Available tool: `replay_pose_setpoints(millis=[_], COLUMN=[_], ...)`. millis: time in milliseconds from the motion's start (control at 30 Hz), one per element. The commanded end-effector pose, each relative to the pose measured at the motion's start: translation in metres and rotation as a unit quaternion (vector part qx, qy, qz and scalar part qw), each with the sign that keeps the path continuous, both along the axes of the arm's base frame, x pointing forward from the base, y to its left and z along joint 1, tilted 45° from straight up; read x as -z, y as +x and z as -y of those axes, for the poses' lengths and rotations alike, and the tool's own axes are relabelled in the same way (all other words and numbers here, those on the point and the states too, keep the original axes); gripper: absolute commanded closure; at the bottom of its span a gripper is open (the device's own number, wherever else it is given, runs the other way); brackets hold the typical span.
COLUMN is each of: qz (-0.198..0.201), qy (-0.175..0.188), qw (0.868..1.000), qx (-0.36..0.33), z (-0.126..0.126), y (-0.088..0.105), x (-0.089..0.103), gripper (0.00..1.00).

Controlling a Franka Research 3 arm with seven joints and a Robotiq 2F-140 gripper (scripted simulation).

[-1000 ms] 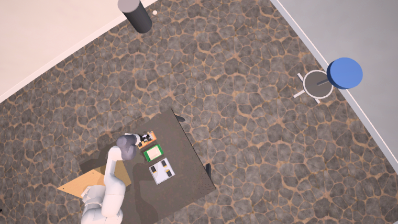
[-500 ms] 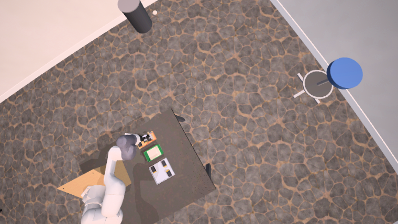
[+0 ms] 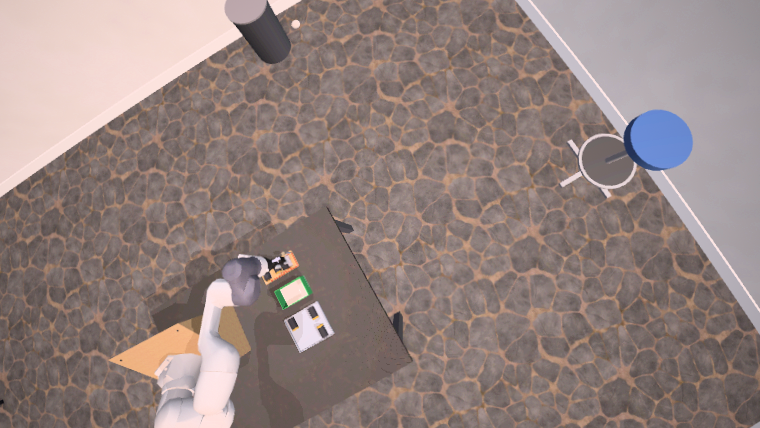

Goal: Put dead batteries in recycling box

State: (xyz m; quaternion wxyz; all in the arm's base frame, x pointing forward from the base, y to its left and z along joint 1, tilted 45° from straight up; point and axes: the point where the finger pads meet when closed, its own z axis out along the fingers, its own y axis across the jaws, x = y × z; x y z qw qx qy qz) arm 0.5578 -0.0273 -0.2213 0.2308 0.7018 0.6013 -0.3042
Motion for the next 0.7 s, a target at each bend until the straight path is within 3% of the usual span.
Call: replay_pose_setpoints(millis=[0,667], qz=[0.007,0.007], qy=[0.001,0.001], qw=[1.000,1.000], qx=[0.000,0.000], z=[-0.0020,-0.0032], y=[0.0045,0.0089], x=[-0.0024,-0.0004], gripper=[0.84,0.84])
